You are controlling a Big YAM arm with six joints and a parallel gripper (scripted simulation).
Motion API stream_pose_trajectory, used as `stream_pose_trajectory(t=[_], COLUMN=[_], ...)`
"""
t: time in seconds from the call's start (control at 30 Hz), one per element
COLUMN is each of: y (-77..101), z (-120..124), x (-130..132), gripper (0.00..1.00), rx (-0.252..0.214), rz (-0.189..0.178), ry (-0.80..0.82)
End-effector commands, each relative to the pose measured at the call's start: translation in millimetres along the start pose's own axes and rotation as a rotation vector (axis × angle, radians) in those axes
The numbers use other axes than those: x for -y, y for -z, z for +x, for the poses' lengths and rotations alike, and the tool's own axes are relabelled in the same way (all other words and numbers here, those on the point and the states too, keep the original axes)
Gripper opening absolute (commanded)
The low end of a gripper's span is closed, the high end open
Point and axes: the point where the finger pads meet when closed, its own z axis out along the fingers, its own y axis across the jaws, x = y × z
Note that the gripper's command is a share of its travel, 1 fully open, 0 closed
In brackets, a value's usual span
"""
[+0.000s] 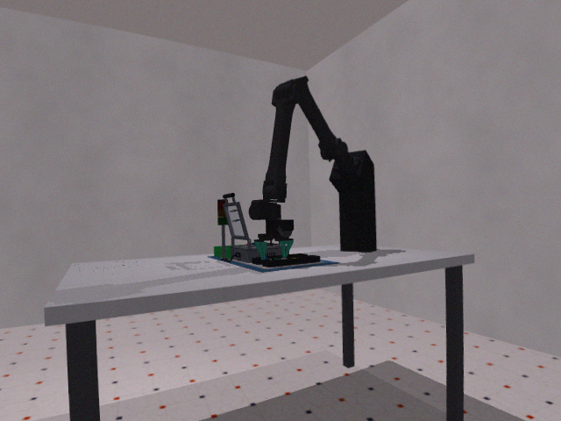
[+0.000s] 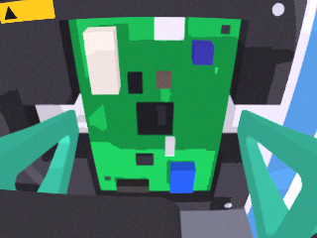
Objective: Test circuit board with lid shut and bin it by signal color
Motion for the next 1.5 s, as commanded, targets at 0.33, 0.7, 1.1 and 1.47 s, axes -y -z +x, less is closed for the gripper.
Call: stream_pose_trajectory(t=[0.33, 0.7, 1.1, 1.47], y=[2.7, 1.3, 1.2, 1.2], z=[-14.0, -12.9, -12.3, -12.3], x=[6.5, 3.8, 2.2, 2.2], gripper=[0.92, 0.92, 0.92, 0.92], rx=[0.019, 0.019, 0.021, 0.021], rz=[0.008, 0.009, 0.014, 0.014], ry=[0.000, 0.001, 0.001, 0.001])
